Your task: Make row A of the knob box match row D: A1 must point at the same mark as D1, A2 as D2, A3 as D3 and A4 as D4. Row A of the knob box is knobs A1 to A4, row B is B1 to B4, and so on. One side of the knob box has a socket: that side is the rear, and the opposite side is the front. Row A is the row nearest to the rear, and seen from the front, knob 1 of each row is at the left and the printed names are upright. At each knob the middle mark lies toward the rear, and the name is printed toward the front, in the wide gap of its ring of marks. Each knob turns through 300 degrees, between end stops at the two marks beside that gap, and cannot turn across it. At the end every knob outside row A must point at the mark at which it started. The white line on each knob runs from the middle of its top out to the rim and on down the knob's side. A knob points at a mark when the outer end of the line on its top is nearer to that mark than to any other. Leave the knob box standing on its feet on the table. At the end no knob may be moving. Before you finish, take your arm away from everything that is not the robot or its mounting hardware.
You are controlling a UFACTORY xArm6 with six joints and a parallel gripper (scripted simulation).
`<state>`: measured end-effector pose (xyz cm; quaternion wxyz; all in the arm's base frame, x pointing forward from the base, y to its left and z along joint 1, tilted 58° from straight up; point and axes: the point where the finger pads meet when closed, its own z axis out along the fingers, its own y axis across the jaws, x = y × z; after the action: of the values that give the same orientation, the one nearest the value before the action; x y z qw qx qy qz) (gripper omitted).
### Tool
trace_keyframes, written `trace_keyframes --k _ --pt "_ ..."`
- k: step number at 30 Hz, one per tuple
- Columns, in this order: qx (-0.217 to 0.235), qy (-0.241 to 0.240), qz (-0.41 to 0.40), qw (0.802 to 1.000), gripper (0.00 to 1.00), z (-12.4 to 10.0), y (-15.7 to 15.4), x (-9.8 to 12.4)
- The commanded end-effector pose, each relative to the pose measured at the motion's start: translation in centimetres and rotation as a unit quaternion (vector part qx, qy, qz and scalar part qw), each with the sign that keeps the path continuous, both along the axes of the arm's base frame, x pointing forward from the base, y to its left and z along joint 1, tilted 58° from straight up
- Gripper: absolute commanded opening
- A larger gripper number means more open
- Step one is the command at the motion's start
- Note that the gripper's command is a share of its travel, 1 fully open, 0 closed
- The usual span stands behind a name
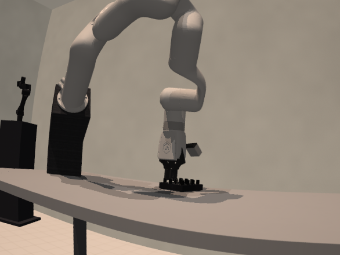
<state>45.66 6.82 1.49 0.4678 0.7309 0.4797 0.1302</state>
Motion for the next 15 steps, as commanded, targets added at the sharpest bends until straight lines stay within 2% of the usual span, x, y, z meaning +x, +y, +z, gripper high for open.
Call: trace_keyframes --k 1,10,11,15 --pt "0.0 0.0 0.001 1.0 0.19 0.03 0.09 0.01" --pt "0.0 0.0 0.001 1.0 0.19 0.03 0.09 0.01" --pt "0.0 0.0 0.001 1.0 0.08 0.03 0.09 0.01" --pt "0.0 0.0 0.001 1.0 0.08 0.03 0.09 0.01"
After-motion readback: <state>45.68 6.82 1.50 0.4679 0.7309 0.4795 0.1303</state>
